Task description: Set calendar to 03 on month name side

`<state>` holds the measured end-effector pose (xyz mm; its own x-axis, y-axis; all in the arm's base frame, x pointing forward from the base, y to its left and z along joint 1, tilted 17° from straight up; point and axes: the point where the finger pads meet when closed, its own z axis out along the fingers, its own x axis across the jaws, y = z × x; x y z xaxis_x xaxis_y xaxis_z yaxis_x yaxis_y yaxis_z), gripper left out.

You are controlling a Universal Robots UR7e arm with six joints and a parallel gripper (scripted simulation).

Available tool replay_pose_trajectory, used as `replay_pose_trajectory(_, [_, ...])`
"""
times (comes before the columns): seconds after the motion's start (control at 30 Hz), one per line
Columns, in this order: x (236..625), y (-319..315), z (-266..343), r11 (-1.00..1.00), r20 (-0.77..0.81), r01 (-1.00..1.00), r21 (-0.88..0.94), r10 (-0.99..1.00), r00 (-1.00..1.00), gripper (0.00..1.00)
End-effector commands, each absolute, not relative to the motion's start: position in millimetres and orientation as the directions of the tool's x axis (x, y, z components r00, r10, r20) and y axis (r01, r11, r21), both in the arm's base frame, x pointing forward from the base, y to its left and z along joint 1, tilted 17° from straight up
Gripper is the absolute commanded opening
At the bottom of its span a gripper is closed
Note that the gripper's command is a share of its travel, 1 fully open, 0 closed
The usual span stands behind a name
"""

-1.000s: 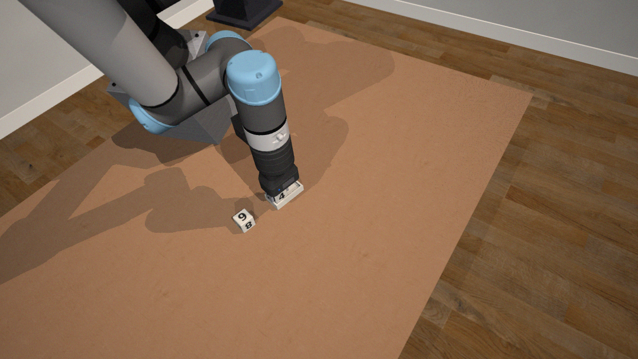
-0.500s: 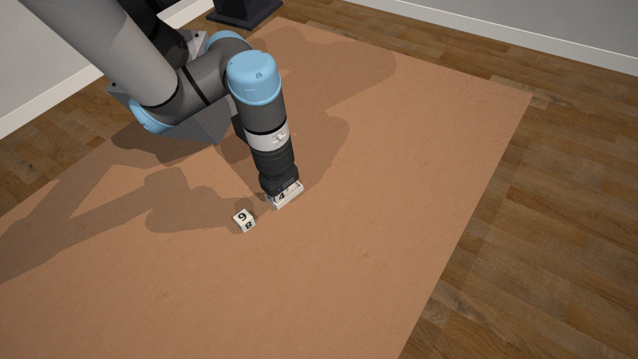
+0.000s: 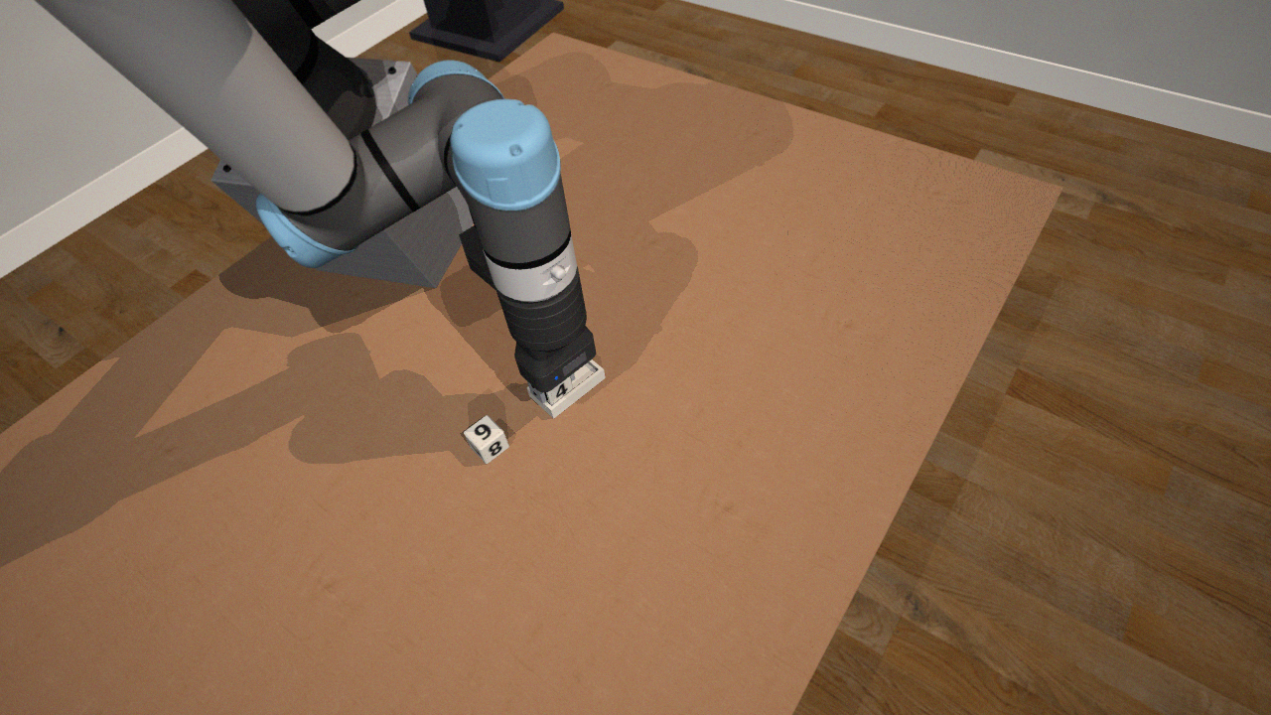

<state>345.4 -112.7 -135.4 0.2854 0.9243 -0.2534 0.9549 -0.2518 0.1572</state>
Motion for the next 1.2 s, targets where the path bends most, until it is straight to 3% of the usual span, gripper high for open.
replay_pose_trajectory(0.0, [347.4,-113.9,-134.9,-0.252,-0.253,0.954,0.162,0.924,0.287,0.60])
replay_pose_trajectory(0.2, [347.4,-113.9,-134.9,-0.252,-0.253,0.954,0.162,0.924,0.287,0.60])
replay_pose_trajectory(0.33, [347.4,-113.9,-134.9,-0.252,-0.253,0.954,0.162,0.924,0.287,0.72])
replay_pose_trajectory(0.47, [347.4,-113.9,-134.9,-0.252,-0.253,0.954,0.162,0.924,0.287,0.72])
replay_pose_trajectory(0.5, [347.4,-113.9,-134.9,-0.252,-0.253,0.954,0.162,0.924,0.287,0.78])
replay_pose_trajectory(0.57, [347.4,-113.9,-134.9,-0.252,-0.253,0.954,0.162,0.924,0.287,0.78])
replay_pose_trajectory(0.7, [347.4,-113.9,-134.9,-0.252,-0.253,0.954,0.162,0.924,0.287,0.90])
replay_pose_trajectory(1.17, [347.4,-113.7,-134.1,-0.252,-0.254,0.954,0.162,0.924,0.287,0.90])
